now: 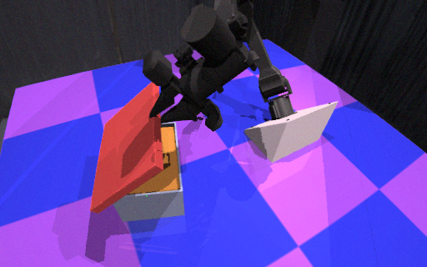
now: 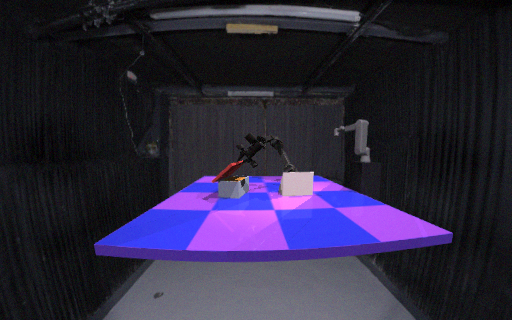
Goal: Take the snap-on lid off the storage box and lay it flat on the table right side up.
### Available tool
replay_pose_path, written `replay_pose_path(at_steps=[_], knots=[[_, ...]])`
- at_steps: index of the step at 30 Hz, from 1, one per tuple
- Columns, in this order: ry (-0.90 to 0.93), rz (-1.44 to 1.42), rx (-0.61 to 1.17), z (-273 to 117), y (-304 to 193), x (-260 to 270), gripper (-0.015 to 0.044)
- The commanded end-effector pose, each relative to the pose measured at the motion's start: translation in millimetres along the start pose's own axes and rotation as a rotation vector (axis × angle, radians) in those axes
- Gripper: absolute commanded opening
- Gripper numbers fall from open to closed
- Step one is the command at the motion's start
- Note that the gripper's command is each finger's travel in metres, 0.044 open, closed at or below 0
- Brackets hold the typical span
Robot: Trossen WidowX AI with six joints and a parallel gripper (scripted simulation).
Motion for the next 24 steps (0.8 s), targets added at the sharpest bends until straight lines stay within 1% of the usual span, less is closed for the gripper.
replay_pose_path(at_steps=[1, 19, 24], knots=[[0.008, 0.010, 0.000, -6, -1, 6, 0.0000], [0.007, 0.010, 0.000, -21, 0, 24, 0.0000], [0.007, 0.010, 0.000, -18, 6, 19, 0.0000]])
Point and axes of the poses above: the point midway between the two fingers, 35 mm back from their tips, its own z axis out along the fingers, its own x axis across the jaws, y = z × x, the point moved 8 cm from there along -z, back along the fingers
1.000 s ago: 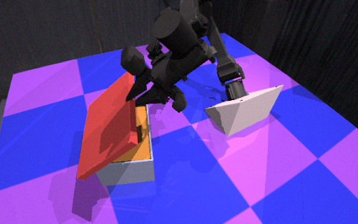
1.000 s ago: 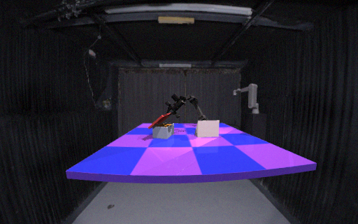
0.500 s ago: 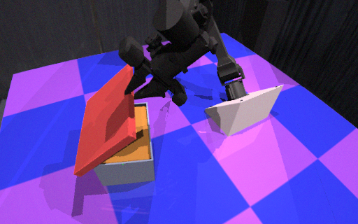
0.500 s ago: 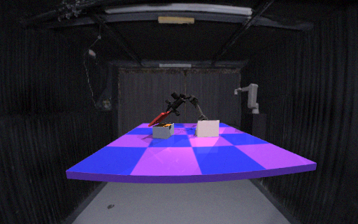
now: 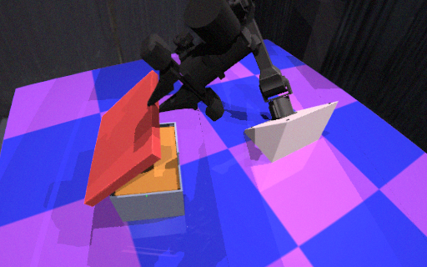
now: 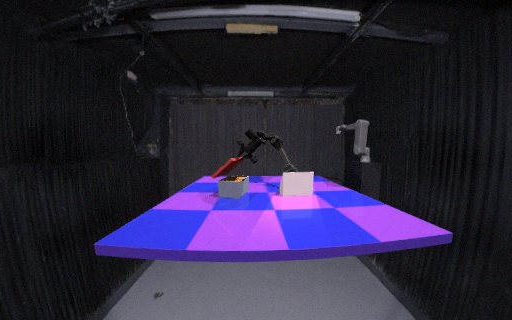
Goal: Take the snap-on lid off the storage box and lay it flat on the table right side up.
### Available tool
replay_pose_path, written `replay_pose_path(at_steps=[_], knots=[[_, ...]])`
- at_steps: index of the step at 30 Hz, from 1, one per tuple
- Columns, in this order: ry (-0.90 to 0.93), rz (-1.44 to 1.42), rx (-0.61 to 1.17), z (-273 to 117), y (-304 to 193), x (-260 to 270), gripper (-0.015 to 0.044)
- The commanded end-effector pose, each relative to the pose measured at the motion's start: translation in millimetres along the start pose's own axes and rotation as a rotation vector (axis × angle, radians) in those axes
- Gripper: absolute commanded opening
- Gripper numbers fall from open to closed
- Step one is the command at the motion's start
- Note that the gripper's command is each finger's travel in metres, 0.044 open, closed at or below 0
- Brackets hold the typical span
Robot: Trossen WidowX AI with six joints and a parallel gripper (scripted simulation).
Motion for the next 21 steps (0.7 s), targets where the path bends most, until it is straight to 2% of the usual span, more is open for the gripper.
replay_pose_path(at_steps=[1, 21], knots=[[0.004, 0.000, -0.003, 1, 9, -2, 0.0000], [0.004, -0.002, -0.004, -3, 48, -6, 0.0000]])
Point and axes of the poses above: the point midway between the two fingers, 35 mm back from their tips, its own z axis out along the fingers, its own x axis across the jaws, y = z × x, the point moved 8 cm from there along -z, back along the fingers
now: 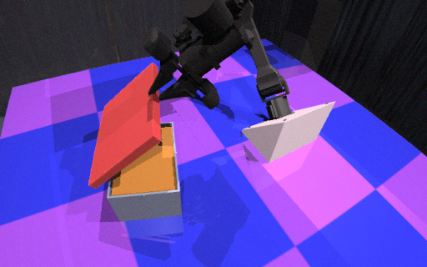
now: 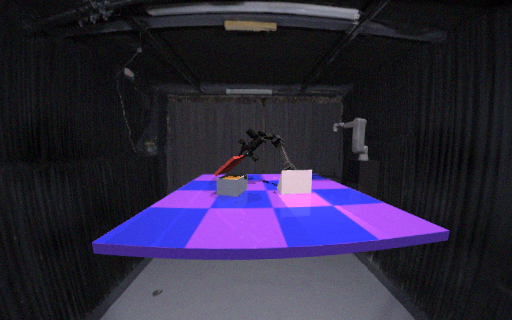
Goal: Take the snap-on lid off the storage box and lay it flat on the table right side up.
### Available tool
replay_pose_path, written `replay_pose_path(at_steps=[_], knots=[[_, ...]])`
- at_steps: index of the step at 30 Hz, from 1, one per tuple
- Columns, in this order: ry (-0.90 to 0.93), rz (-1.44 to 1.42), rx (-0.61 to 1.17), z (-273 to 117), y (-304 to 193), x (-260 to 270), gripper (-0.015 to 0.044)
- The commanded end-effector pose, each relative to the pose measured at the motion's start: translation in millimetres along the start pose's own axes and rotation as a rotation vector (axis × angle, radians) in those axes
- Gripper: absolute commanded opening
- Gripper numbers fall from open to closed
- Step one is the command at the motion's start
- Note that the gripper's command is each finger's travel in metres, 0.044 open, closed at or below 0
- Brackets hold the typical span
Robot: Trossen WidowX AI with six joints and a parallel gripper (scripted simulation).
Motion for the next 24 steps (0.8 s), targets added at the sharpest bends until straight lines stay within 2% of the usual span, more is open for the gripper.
replay_pose_path(at_steps=[1, 24], knots=[[0.003, 0.005, 0.002, -1, 10, 1, 0.0000], [0.002, 0.002, 0.002, -5, 55, -3, 0.0000]])
Point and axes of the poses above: the point midway between the two fingers, 35 mm back from their tips, its own z axis out along the fingers, its own x axis across the jaws, y = z × x, the point moved 8 cm from there along -z, back along the fingers
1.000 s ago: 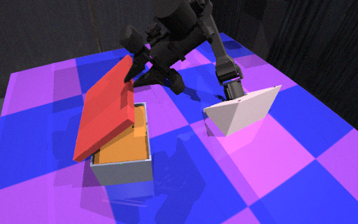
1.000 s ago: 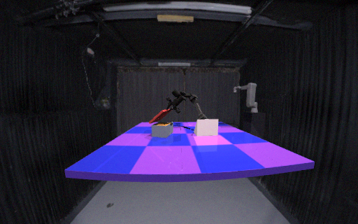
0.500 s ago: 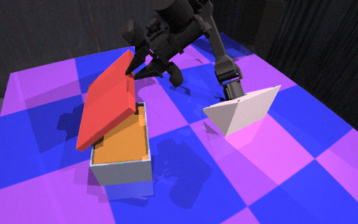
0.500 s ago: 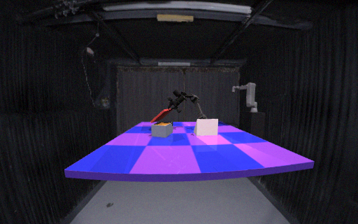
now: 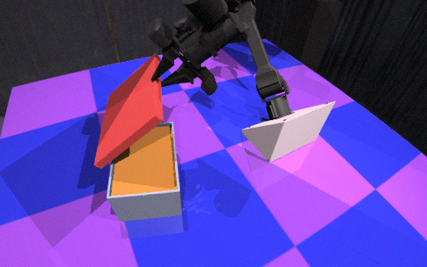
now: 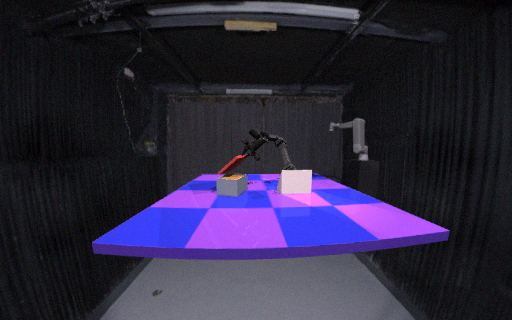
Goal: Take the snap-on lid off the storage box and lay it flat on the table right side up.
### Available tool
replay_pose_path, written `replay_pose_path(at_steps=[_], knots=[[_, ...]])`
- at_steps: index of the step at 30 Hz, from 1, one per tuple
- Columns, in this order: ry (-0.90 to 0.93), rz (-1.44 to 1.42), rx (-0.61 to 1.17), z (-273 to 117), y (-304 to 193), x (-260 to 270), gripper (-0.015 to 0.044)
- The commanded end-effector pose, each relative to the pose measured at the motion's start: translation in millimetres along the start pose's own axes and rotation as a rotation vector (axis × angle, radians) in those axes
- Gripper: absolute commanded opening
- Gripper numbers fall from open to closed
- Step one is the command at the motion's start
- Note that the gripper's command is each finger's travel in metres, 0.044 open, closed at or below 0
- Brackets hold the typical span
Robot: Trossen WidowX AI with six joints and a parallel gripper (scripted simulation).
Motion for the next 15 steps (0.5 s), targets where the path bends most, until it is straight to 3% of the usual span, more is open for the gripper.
replay_pose_path(at_steps=[1, 15], knots=[[0.002, 0.001, 0.003, -1, 10, 0, 0.0000], [0.001, -0.001, 0.002, -4, 37, -2, 0.0000]])
Point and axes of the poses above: the point midway between the two fingers, 35 mm back from their tips, its own z axis out along the fingers, its own x axis across the jaws, y = z × x, the point moved 8 cm from there along -z, back along the fingers
